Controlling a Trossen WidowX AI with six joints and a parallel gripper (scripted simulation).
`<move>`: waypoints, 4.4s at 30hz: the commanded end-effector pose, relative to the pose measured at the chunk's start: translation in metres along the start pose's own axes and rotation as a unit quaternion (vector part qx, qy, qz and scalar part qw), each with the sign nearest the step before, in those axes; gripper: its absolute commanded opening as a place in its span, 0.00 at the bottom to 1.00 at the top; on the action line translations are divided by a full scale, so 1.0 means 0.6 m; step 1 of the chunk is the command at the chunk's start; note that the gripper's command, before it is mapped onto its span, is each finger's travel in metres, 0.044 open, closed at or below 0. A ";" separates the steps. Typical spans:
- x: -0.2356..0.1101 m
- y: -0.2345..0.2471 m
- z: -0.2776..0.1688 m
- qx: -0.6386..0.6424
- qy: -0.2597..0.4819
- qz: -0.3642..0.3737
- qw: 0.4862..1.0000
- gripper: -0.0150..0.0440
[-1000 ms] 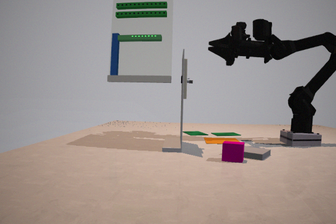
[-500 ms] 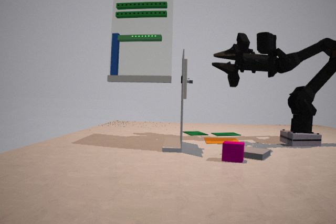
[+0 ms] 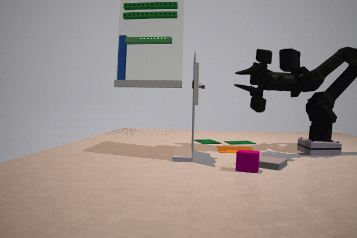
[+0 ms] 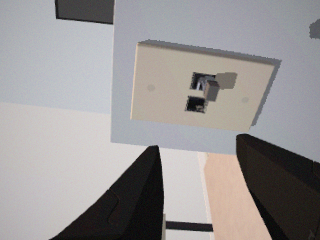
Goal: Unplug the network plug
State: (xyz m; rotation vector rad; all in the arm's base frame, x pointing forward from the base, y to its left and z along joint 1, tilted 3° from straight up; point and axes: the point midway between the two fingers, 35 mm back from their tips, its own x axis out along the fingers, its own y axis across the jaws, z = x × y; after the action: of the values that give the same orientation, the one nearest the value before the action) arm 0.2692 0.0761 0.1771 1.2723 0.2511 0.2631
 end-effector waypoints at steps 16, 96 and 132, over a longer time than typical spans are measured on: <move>-0.009 -0.029 -0.039 0.134 0.038 0.004 0.990 0.52; 0.175 -0.042 -0.006 0.135 0.036 0.012 0.990 0.52; 0.169 -0.041 -0.007 0.135 0.036 0.012 0.990 0.25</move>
State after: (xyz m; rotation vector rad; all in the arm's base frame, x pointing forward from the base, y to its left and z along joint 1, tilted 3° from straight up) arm 0.3669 0.1068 0.1483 1.5306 0.3391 0.3033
